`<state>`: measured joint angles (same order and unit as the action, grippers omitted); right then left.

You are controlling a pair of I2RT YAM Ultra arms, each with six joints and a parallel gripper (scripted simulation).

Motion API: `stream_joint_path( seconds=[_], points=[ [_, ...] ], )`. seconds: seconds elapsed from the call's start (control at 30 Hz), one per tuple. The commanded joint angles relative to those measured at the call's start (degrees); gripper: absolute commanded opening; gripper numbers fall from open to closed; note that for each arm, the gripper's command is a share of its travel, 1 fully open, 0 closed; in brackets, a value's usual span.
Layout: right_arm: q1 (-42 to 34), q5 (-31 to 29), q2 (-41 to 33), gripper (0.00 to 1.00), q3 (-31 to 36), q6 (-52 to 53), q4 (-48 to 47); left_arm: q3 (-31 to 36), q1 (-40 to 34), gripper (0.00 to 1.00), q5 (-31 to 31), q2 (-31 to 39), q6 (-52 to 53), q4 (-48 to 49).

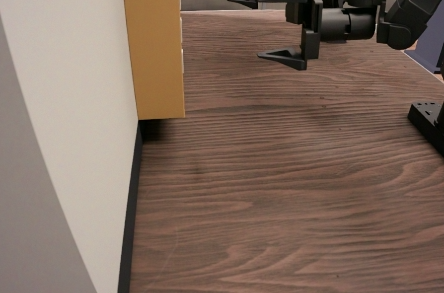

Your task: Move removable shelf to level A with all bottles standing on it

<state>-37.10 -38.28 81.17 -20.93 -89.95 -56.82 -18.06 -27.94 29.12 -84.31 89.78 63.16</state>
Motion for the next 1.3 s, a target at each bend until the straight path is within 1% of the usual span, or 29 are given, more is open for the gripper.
stream_joint_path(
  seconds=[0.0, 0.43, 0.5, 1.0, 1.27],
  points=[
    [1.12, 1.41, 1.51, 1.00, -1.94, -0.03, -2.90, -2.52, 1.02, 1.00, -1.23, -1.68, 0.24, 2.19],
    [4.10, 4.39, 8.57, 1.00, -4.49, -0.04, -7.40, -5.76, 3.36, 1.00, -3.58, -9.22, 0.24, 6.49],
    [4.10, 4.39, 8.57, 1.00, -4.49, -0.04, -7.40, -5.76, 3.36, 1.00, -3.58, -9.22, 0.24, 6.49],
    [7.06, 7.35, 16.20, 1.00, -8.14, -0.05, -11.41, -10.14, 5.65, 1.00, -5.86, -17.04, 0.24, 9.96],
    [7.07, 7.37, 16.32, 1.00, -8.23, -0.05, -11.50, -10.26, 5.65, 1.00, -5.88, -17.15, 0.24, 9.98]
  ],
)
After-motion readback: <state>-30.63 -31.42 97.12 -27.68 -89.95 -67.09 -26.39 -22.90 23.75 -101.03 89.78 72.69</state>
